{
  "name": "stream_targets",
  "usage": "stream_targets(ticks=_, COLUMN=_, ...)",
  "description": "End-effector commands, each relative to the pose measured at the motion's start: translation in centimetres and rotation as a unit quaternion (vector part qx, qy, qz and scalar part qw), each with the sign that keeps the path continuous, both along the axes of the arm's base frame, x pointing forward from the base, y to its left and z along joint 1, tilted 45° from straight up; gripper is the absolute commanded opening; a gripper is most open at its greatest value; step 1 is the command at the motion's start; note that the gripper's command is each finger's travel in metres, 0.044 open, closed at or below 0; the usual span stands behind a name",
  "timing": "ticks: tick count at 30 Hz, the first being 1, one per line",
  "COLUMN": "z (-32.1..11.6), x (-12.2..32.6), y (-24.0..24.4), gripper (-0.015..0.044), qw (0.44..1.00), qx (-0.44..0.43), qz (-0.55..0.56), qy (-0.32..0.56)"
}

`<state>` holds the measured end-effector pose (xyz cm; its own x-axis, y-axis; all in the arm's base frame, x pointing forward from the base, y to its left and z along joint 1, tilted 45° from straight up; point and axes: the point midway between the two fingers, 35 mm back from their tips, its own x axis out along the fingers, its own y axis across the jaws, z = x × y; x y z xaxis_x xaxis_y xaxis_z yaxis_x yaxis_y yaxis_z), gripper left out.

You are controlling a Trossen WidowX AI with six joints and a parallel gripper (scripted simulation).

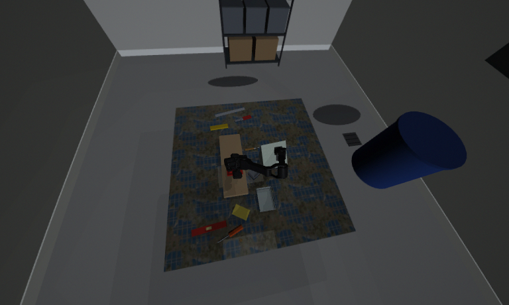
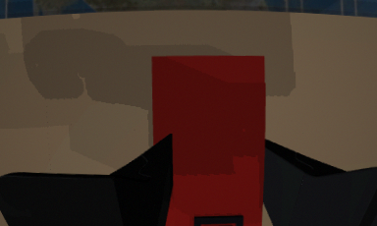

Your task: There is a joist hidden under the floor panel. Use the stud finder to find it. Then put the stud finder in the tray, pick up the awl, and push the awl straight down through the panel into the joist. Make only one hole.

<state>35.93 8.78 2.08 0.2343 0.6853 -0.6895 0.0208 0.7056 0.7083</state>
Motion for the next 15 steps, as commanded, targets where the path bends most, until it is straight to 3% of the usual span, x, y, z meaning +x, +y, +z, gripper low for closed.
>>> stream_targets(ticks=1, z=0.5, x=0.0, y=0.6, gripper=0.0, qw=1.0, qx=0.001, qz=0.0, qy=0.001)
stream_targets(ticks=15, z=2.1, x=0.1, y=2.1, gripper=0.0, qw=1.0, qx=0.001, qz=0.0, qy=0.001)
